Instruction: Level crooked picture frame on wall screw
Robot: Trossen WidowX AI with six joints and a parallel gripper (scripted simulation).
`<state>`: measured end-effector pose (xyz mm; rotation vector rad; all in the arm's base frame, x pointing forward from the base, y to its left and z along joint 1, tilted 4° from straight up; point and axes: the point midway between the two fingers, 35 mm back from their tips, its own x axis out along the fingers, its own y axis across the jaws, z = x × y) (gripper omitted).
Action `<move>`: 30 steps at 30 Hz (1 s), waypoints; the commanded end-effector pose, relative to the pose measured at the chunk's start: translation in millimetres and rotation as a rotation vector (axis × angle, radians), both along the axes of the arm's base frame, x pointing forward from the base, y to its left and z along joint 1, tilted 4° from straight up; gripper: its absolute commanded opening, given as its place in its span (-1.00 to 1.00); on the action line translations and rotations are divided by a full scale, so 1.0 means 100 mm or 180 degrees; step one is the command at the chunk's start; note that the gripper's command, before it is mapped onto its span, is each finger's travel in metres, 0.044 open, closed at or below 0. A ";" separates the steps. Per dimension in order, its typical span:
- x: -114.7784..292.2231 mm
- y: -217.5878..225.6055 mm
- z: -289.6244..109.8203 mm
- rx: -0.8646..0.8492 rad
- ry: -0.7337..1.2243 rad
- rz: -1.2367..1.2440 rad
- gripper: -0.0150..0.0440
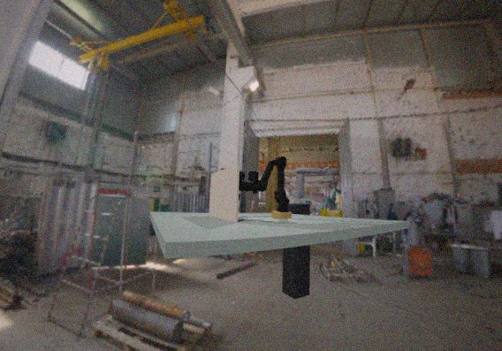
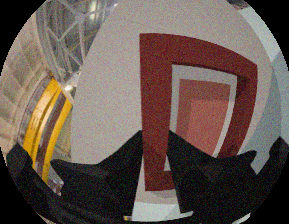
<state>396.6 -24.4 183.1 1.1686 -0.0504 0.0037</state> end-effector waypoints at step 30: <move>0.00 0.03 0.06 0.0003 -0.0016 0.0010 -0.49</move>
